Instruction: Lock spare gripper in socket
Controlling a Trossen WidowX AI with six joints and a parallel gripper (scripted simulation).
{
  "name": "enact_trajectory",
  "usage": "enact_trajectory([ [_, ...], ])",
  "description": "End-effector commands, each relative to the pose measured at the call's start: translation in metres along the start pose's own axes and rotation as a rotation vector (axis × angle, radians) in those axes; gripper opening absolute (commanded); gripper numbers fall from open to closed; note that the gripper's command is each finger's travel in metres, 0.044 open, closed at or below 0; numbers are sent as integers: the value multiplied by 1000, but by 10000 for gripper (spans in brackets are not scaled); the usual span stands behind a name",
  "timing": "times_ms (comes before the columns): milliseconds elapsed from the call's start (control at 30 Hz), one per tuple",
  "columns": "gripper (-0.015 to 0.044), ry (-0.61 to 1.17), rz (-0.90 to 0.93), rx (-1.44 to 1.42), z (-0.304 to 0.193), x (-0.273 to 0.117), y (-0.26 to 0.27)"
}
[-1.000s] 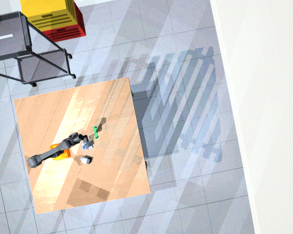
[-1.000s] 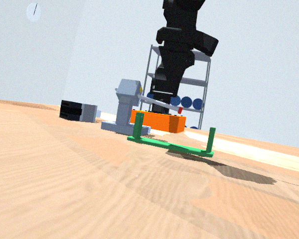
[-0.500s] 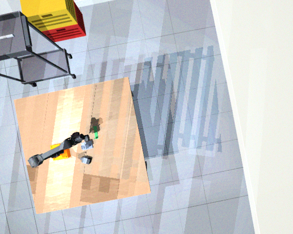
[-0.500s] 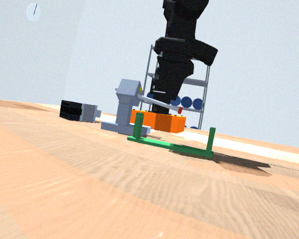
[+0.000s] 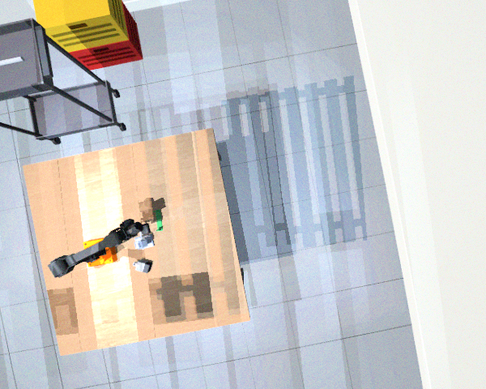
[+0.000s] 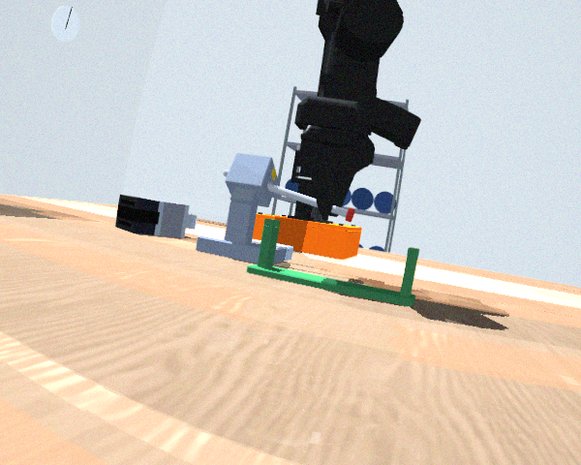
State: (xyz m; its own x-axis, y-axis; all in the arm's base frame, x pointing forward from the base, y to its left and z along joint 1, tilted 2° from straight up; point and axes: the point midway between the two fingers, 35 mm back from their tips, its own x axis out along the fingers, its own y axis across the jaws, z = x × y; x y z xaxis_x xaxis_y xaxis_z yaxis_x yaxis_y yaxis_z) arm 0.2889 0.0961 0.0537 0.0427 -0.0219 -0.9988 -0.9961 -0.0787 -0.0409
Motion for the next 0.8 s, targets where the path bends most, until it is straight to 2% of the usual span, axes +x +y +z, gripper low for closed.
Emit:
enact_trajectory([
  [0, 300, -4, 2, 0, 0, 7, 1],
  [367, 300, -4, 2, 0, 0, 19, 2],
  [733, 11, -4, 2, 0, 0, 19, 2],
  [767, 5, -4, 2, 0, 0, 19, 2],
])
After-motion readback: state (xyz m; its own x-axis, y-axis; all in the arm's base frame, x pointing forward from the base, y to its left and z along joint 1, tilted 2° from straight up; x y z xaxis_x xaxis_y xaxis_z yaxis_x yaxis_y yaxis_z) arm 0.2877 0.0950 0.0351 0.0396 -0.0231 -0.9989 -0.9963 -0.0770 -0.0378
